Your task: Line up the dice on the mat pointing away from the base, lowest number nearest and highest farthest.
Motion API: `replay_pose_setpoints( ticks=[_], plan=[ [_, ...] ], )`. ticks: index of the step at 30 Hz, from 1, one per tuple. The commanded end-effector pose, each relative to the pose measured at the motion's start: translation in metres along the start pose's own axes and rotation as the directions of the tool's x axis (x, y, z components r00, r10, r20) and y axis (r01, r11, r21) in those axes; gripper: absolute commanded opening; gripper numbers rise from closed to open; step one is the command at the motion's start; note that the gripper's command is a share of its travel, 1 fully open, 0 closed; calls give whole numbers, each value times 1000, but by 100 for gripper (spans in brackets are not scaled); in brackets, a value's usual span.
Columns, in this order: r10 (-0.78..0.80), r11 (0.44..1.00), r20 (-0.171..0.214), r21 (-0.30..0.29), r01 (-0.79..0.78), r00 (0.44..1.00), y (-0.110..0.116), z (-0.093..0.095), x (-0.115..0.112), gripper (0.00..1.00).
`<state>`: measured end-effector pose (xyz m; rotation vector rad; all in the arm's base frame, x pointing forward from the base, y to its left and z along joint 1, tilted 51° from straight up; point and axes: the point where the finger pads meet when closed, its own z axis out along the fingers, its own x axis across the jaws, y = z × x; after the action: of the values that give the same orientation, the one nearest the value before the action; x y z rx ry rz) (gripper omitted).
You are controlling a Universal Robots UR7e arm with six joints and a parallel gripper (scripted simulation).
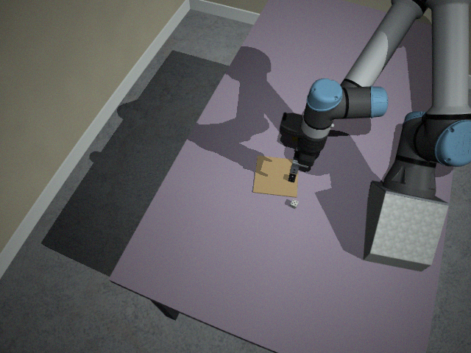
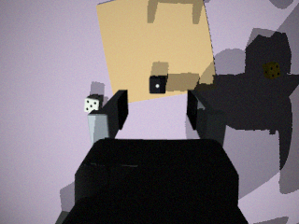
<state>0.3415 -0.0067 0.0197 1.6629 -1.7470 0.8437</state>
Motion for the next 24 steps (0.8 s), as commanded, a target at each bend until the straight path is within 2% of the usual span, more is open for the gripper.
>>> replay_pose_setpoints(
  ticks=[1,6,11,17,19,24],
  plan=[
    [0,1000,0,1,0,1000,0,0,0,100],
    [-6,1000,2,1,6,1000,-1,0,2,100],
    [-38,999,8,0,38,999,-7,1,16,100],
    [-117,993,18,1,117,993,-19,4,51,100],
    [-117,993,18,1,117,993,-19,4,51,100],
    [-198,980,19,4,198,980,-26,8,89,100]
  ],
)
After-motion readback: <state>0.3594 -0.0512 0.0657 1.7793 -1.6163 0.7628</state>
